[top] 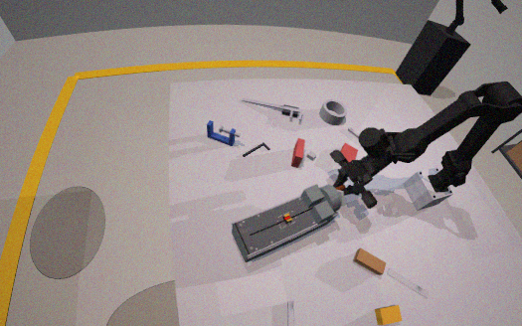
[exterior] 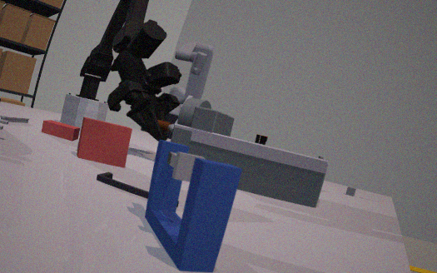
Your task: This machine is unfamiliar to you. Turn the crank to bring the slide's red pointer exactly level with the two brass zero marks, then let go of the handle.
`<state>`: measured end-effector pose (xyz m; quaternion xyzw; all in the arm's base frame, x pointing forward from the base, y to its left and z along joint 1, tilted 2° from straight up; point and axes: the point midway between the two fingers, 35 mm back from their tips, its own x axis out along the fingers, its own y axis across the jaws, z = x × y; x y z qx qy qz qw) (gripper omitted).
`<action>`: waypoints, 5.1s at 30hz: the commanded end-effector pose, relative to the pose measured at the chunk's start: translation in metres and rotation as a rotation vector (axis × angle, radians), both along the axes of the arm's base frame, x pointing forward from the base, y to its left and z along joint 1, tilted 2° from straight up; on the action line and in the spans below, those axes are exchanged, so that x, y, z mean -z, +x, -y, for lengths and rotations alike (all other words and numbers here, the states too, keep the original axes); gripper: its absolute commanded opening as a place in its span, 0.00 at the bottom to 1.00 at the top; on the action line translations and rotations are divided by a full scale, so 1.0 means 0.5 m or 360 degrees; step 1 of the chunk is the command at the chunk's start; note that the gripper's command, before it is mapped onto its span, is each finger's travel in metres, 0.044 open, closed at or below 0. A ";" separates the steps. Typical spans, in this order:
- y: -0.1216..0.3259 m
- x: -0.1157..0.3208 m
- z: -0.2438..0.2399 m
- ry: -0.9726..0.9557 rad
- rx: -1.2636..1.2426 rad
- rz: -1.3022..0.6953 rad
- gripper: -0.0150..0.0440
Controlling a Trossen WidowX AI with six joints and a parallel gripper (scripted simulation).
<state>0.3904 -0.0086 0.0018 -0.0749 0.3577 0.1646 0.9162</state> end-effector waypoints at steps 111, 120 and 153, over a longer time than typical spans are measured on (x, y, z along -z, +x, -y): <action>0.114 -0.328 -0.060 0.0035 0.0173 -0.0078 1.00; 0.188 -0.331 -0.138 0.0063 0.0286 -0.0123 1.00; 0.200 -0.255 -0.145 0.0065 0.0292 -0.0126 1.00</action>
